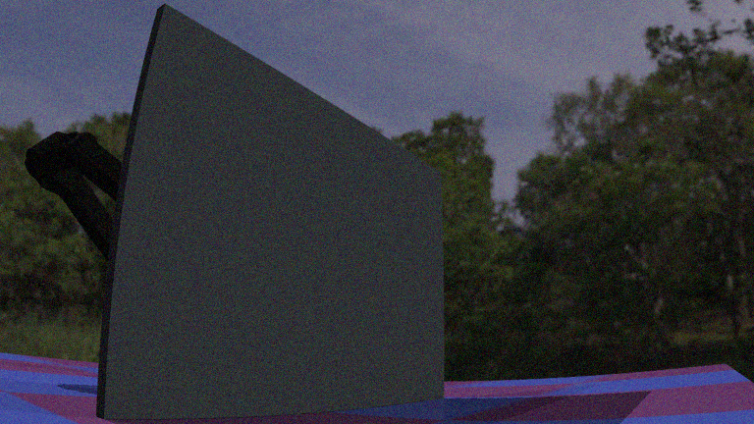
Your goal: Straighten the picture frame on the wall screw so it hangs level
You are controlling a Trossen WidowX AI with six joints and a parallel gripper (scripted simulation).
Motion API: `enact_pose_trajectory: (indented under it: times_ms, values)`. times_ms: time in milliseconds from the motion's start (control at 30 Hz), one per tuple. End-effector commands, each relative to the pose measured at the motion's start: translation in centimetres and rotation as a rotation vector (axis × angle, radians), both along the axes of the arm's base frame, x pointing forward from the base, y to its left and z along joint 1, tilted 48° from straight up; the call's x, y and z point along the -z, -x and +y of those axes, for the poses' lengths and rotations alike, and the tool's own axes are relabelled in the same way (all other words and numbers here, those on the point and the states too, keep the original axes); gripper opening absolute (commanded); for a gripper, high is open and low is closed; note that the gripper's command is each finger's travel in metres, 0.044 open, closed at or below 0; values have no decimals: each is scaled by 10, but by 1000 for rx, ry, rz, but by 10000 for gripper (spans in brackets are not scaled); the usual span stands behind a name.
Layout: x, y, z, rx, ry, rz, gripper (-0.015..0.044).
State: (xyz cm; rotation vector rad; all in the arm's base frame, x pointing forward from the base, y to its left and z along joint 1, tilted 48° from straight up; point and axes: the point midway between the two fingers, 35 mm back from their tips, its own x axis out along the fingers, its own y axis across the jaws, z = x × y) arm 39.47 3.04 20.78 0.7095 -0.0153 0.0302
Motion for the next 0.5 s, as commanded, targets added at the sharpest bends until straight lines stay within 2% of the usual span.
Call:
enact_pose_trajectory:
  times_ms: [0, 200, 467]
  values:
    - [0, 0, 0, 0, -22, 2, 0]
    - [0, 0, 0, -1, -48, 3, 0]
    - [0, 0, 0, -1, -35, 1, 210]
